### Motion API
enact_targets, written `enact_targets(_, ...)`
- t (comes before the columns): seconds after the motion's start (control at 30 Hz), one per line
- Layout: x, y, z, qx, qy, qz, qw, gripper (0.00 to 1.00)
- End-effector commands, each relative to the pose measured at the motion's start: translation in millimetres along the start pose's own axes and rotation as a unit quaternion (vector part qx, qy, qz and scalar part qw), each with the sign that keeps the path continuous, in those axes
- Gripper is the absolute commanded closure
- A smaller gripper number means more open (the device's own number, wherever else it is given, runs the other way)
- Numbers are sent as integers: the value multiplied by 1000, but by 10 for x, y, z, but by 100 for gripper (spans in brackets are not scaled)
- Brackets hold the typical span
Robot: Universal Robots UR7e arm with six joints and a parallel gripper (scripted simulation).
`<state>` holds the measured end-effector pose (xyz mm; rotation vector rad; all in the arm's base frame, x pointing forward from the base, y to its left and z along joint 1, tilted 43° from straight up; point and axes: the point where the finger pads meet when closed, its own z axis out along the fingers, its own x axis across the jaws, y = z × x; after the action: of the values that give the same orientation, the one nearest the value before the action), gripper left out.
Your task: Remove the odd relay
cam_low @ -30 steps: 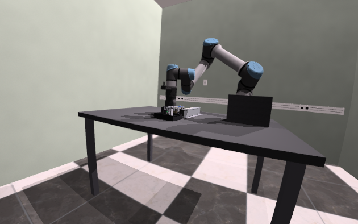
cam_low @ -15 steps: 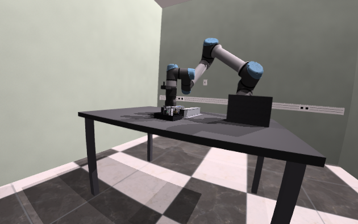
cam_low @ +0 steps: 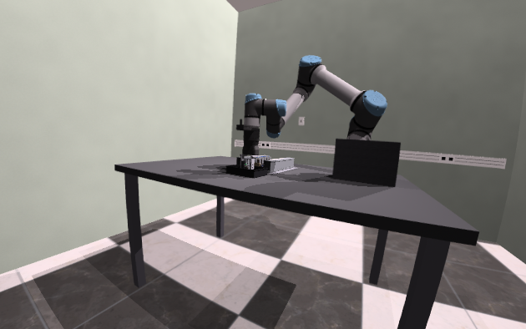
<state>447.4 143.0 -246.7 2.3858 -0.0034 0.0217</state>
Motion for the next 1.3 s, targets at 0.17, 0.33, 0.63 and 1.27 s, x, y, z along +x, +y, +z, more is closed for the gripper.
enact_targets(0.17, 4, -1, -45, 0, 1, 0, 1000, 2)
enact_targets(0.33, 4, -1, -58, 0, 1, 0, 1000, 2)
enact_targets(0.63, 4, -1, -101, 0, 1, 0, 1000, 2)
enact_targets(1.27, 4, -1, -184, 0, 1, 0, 1000, 2)
